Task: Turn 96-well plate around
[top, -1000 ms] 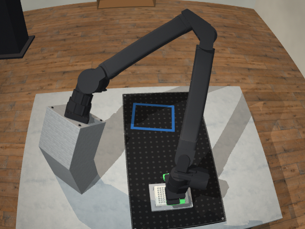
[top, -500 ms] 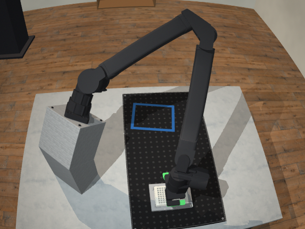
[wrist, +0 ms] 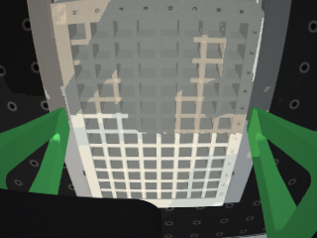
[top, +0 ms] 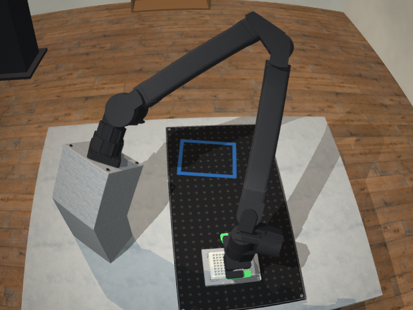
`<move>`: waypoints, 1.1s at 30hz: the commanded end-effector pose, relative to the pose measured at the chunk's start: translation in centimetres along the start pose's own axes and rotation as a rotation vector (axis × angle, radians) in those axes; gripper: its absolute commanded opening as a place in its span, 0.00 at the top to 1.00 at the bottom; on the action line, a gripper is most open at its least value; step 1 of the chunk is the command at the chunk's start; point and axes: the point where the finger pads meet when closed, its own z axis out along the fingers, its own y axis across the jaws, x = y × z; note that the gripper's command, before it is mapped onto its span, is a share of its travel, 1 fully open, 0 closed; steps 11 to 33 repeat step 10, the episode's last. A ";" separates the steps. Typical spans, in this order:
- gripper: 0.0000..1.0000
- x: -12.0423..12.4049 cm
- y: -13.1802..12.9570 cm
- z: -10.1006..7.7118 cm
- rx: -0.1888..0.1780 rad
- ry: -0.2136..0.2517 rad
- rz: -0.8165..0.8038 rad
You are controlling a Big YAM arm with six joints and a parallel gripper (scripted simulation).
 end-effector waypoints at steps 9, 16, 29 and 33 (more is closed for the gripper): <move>0.00 -0.5 -0.3 -3.9 0.009 -0.018 -0.003; 0.00 -0.5 -0.2 -4.1 0.009 -0.018 -0.005; 0.00 -0.5 -0.2 -4.1 0.009 -0.018 -0.005; 0.00 -0.5 -0.2 -4.1 0.009 -0.018 -0.005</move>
